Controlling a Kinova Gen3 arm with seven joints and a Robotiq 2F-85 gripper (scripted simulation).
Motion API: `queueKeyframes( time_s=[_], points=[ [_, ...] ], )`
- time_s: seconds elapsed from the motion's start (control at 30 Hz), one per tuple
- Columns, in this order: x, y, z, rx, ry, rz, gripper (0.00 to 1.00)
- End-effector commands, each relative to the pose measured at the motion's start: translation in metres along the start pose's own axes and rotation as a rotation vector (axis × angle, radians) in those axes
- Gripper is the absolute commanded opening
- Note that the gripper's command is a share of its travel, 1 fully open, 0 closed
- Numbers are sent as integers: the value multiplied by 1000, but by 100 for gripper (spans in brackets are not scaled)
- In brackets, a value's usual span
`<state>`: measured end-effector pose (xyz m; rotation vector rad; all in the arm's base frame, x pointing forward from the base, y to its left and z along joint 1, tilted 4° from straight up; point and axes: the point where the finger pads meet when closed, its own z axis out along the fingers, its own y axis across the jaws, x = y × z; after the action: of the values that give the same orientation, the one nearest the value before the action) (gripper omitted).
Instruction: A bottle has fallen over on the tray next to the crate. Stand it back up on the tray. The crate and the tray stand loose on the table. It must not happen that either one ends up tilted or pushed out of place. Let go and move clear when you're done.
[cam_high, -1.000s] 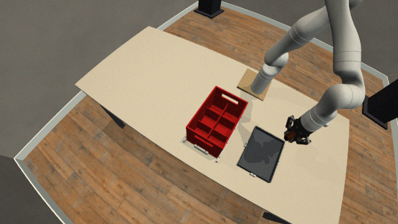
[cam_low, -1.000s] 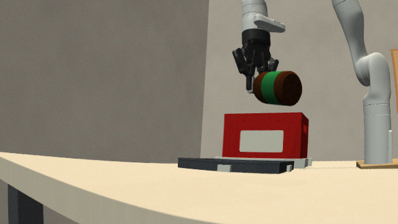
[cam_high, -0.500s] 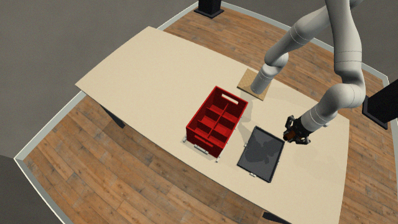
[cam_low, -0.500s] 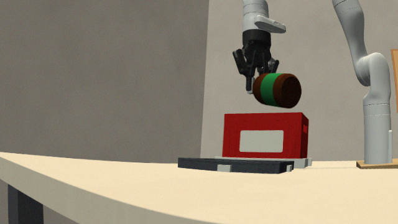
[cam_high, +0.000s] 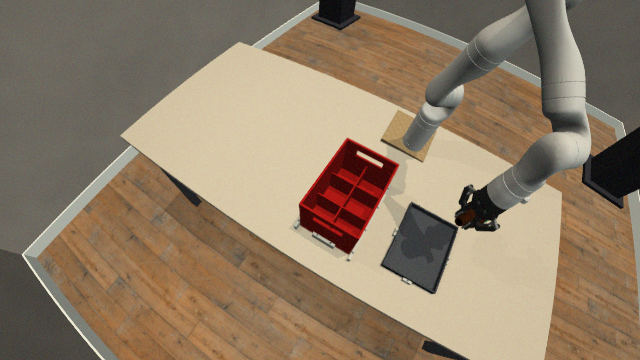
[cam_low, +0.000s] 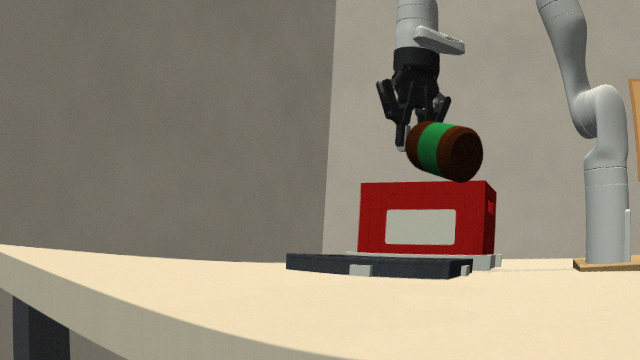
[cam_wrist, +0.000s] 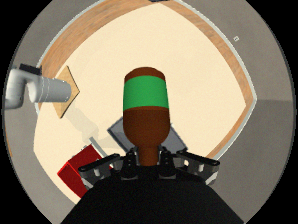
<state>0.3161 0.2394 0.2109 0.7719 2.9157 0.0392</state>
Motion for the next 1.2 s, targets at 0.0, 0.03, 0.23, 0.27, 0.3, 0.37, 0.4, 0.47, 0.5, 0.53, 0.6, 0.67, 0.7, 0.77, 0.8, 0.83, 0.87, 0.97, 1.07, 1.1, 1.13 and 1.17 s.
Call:
queueKeyframes(
  time_s=[0.0,0.03,0.23,0.27,0.3,0.37,0.4,0.47,0.5,0.53,0.6,0.67,0.7,0.77,0.8,0.83,0.87,0.97,1.07,1.1,1.13,1.17],
  points=[
    [4,2,-2,-5,-13,-11,0],
    [4,2,-2,-6,-19,-12,0],
    [5,2,-2,-9,-38,-12,0],
    [5,3,-2,-10,-41,-12,0],
    [5,3,-2,-11,-44,-12,0],
    [5,3,-3,-12,-49,-12,0],
    [5,3,-3,-12,-51,-12,0],
    [5,3,-3,-13,-53,-13,0],
    [5,3,-3,-13,-53,-13,0],
    [5,3,-3,-13,-54,-13,0],
    [5,3,-3,-13,-54,-13,0],
    [5,3,-3,-13,-54,-13,0],
    [5,3,-3,-13,-54,-13,0],
    [5,3,-3,-13,-54,-13,0],
    [5,3,-3,-13,-54,-13,0],
    [5,3,-3,-13,-54,-13,0],
    [5,3,-3,-13,-54,-13,0],
    [5,3,-3,-13,-54,-13,0],
    [5,3,-3,-13,-54,-13,0],
    [5,3,-3,-13,-54,-13,0],
    [5,3,-3,-13,-54,-13,0],
    [5,3,-3,-13,-54,-13,0]
  ],
)
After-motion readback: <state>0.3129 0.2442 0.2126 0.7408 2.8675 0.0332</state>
